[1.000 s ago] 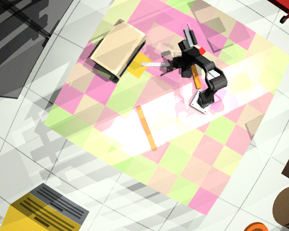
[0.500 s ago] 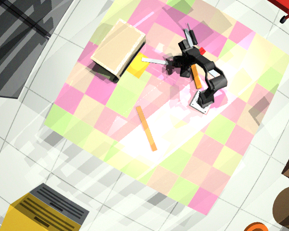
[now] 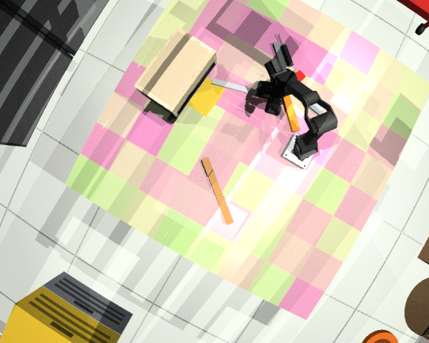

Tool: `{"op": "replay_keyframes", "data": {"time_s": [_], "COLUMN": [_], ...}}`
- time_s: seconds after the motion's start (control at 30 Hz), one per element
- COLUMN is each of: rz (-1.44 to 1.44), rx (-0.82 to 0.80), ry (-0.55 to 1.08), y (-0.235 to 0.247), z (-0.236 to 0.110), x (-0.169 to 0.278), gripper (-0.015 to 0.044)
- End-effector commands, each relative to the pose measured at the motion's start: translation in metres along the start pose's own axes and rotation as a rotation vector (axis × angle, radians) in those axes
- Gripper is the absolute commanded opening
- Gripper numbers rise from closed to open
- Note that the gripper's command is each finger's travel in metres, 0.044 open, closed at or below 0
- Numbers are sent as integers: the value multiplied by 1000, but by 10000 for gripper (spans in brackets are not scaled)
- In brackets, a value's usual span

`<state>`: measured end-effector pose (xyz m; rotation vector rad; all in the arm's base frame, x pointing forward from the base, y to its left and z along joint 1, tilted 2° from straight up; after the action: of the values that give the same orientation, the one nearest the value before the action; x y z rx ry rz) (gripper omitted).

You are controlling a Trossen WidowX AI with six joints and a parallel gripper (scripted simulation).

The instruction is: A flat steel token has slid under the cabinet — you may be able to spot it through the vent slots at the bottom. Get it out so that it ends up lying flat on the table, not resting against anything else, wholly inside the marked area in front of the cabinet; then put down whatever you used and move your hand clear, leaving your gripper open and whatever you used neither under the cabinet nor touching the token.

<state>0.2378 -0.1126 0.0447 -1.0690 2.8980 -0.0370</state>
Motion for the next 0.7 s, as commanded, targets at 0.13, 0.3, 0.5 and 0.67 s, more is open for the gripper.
{"op": "replay_keyframes", "data": {"time_s": [0.13,0.3,0.5,0.67], "rz": [57,51,47,46], "rx": [2,2,2,-1], "ry": [0,-1,-1,-1], "y": [-1,-2,-5,-3], "z": [-1,-1,-1,0], "x": [0,-6,-15,-14], "gripper": [0,0,0,79]}}
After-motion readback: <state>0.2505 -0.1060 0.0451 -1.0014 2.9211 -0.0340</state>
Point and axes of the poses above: the point midway between the two fingers, 35 mm back from their tips, its own z axis out along the fingers, its own y axis across the jaws, x = y × z, the point moved 5 cm from there along -z, back along the fingers, and after that the axes turned 15 degrees about -z, right-handed, at the moved point
